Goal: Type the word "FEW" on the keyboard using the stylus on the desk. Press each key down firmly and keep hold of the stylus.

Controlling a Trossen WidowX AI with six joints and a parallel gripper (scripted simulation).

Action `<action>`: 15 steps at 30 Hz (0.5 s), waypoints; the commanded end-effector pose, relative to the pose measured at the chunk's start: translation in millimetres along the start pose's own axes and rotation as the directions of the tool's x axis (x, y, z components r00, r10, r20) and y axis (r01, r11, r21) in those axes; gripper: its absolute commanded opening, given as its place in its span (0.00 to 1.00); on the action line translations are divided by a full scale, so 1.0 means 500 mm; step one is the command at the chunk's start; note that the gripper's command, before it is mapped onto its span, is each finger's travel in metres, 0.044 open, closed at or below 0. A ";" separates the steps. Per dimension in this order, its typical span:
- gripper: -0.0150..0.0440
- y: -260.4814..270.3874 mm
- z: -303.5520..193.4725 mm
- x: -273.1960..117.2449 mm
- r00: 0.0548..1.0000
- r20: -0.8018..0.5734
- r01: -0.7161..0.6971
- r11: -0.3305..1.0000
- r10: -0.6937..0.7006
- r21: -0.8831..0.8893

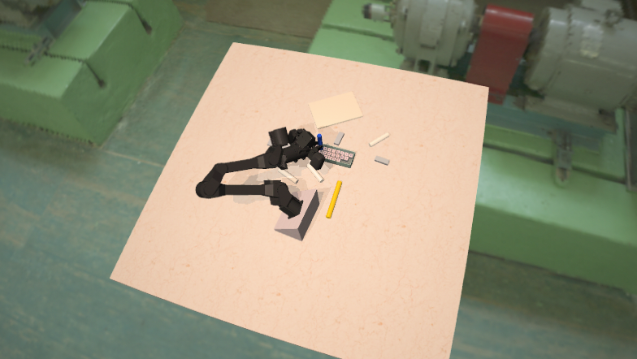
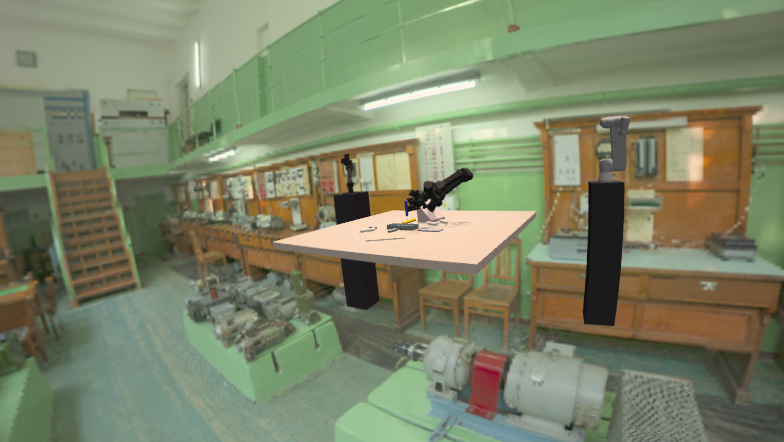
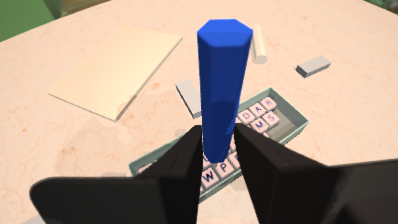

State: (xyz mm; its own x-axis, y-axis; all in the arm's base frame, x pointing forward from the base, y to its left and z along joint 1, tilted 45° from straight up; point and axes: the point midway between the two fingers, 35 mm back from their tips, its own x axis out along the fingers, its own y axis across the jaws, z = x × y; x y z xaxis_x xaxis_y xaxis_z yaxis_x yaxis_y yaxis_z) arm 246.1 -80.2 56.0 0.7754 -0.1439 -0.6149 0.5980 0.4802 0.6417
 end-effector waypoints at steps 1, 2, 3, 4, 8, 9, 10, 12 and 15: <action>0.25 0.007 0.004 -0.003 1.000 0.007 0.001 1.000 -0.001 0.005; 0.25 0.007 0.003 -0.003 1.000 0.007 0.001 1.000 -0.001 0.005; 0.25 0.007 0.001 -0.002 1.000 0.007 0.001 1.000 -0.001 0.005; 0.25 0.007 -0.001 0.000 1.000 0.007 0.001 1.000 -0.001 0.005; 0.25 0.007 -0.018 0.008 1.000 0.007 0.000 1.000 0.000 0.006; 0.25 0.007 -0.023 0.011 1.000 0.007 -0.001 1.000 0.000 0.006; 0.25 0.006 -0.028 0.013 1.000 0.007 -0.001 1.000 0.001 0.006; 0.25 0.006 -0.032 0.014 1.000 0.007 -0.001 1.000 0.001 0.007; 0.25 0.006 -0.032 0.014 1.000 0.007 -0.001 1.000 0.001 0.007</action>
State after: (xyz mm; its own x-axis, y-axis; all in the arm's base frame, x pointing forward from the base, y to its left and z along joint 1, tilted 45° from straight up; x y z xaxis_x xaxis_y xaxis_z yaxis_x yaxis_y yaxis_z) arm 251.1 -66.3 48.2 0.7792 -0.1450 -0.6097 0.5941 0.4805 0.6451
